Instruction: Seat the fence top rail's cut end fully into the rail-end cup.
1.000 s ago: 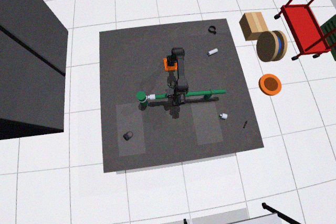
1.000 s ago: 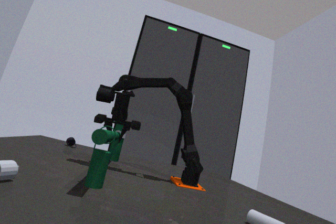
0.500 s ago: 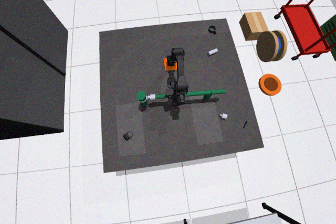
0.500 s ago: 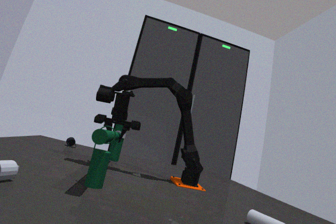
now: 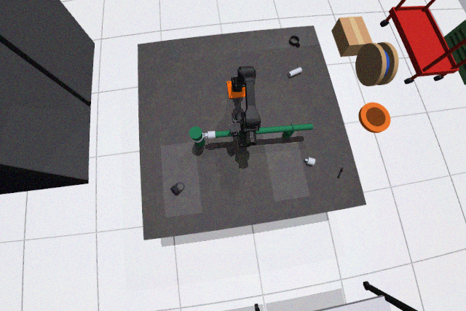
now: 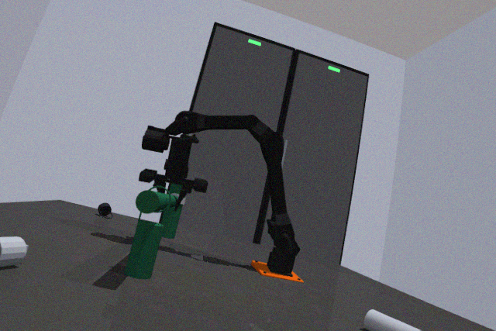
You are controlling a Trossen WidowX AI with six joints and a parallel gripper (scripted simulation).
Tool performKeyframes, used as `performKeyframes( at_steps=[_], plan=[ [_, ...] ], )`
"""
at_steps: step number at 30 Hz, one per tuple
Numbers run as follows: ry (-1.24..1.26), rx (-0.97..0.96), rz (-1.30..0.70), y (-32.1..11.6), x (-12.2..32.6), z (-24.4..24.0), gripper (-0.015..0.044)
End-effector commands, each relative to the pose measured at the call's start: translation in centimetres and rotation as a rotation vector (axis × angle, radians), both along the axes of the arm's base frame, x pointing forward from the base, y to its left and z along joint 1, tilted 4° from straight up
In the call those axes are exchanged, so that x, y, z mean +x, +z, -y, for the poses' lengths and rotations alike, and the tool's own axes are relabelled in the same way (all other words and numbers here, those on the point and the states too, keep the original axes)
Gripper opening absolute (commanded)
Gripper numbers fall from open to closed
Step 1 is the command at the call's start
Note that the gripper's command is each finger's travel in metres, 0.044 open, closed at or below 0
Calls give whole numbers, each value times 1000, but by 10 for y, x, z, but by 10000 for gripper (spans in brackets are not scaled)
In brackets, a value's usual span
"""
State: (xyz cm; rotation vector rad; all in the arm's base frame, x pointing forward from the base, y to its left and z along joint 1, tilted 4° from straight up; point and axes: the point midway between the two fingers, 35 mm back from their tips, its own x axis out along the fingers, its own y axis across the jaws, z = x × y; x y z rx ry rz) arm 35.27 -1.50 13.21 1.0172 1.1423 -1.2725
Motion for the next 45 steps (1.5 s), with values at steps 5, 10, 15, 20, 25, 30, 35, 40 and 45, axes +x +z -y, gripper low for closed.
performKeyframes(
  at_steps=[5, 10, 15, 20, 25, 30, 35, 40, 45],
  plan=[
    [0, 0, 0, 0, 0, 0, 0],
    [0, 0, 0, 0, 0, 0, 0],
    [0, 0, 0, 0, 0, 1, 0],
    [0, 0, 0, 0, 0, 3, 0],
    [0, 0, 0, 0, 0, 5, 0],
    [0, -1, 0, 0, 0, 7, 0],
    [0, -1, 0, 1, 0, 9, 0],
    [0, -1, 0, 1, 1, 11, 0],
    [0, -1, 0, 2, 0, 13, 0]
  ],
)
